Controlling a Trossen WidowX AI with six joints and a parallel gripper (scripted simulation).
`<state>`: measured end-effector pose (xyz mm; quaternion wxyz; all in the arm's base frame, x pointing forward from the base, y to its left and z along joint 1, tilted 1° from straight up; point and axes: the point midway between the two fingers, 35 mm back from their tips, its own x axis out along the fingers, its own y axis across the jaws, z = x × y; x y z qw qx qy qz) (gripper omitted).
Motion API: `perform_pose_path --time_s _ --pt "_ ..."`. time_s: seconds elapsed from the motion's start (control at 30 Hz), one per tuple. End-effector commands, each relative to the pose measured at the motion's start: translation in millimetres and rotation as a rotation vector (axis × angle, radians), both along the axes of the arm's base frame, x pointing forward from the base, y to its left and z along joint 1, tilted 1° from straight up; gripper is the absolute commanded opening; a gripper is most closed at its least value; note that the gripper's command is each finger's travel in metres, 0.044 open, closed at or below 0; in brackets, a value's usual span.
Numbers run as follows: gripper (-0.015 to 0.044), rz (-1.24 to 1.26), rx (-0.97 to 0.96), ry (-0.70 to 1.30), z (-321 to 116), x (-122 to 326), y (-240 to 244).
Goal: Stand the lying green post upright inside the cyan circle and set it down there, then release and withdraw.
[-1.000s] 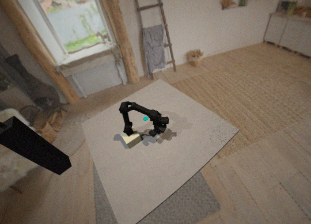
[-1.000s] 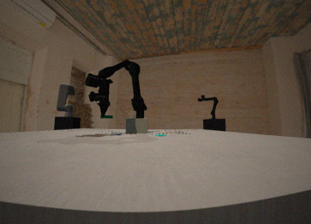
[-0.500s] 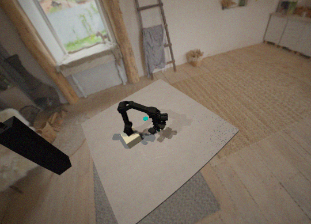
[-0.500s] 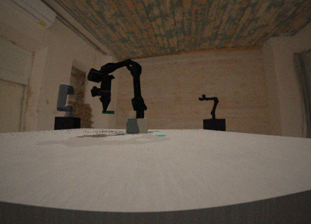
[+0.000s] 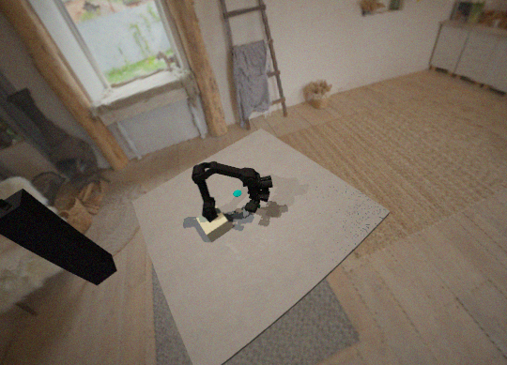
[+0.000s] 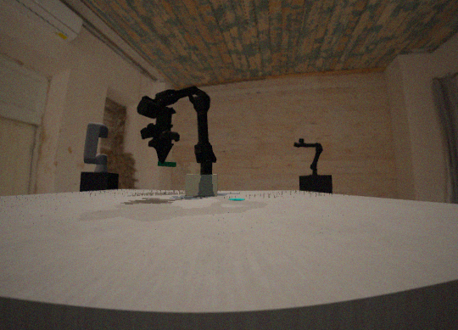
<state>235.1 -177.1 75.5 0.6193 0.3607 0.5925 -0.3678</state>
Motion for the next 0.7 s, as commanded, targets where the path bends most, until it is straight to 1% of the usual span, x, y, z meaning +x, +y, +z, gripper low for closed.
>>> perform_pose_path --time_s 0.0,0.67 --pt "0.0023 0.090 -0.003 0.004 1.0 6.1 10.2" --pt "0.0023 0.510 -0.009 0.012 3.5 31.6 62.2"
